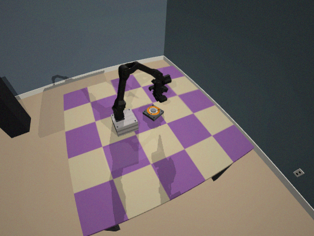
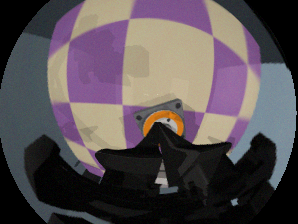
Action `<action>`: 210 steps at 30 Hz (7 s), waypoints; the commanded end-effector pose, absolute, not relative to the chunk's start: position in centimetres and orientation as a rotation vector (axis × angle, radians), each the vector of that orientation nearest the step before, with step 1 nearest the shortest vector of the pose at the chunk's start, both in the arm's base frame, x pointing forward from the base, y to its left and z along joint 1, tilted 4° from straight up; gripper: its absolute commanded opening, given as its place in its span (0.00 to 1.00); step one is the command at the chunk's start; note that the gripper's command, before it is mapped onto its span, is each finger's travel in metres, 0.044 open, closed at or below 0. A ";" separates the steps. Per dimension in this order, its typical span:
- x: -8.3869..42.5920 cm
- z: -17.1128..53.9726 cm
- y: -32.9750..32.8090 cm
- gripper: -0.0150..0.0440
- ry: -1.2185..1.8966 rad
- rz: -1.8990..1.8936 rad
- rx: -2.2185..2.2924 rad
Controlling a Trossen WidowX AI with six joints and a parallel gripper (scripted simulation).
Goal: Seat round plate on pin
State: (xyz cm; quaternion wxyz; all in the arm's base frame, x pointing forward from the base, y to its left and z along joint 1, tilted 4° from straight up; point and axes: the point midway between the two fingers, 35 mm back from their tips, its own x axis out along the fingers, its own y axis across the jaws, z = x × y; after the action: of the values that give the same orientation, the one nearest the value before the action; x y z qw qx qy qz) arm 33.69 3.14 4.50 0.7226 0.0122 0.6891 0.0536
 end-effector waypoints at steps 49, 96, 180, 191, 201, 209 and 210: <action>33.5 -1.1 -1.4 0.25 1.558 0.046 0.064; 32.0 -1.3 -3.3 0.25 1.560 0.044 0.063; 25.4 -1.2 -3.4 0.25 1.566 0.044 0.063; 24.8 -1.1 -2.9 0.25 1.567 0.044 0.063; 24.4 -1.0 -2.4 0.25 1.567 0.044 0.064; 24.4 2.3 -2.7 0.25 1.567 0.044 0.063; 24.3 2.8 -2.7 0.25 1.567 0.044 0.063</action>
State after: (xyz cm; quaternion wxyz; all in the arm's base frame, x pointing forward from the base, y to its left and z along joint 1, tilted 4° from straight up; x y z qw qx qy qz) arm 24.24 -2.62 1.02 0.7023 0.0290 0.7110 0.0190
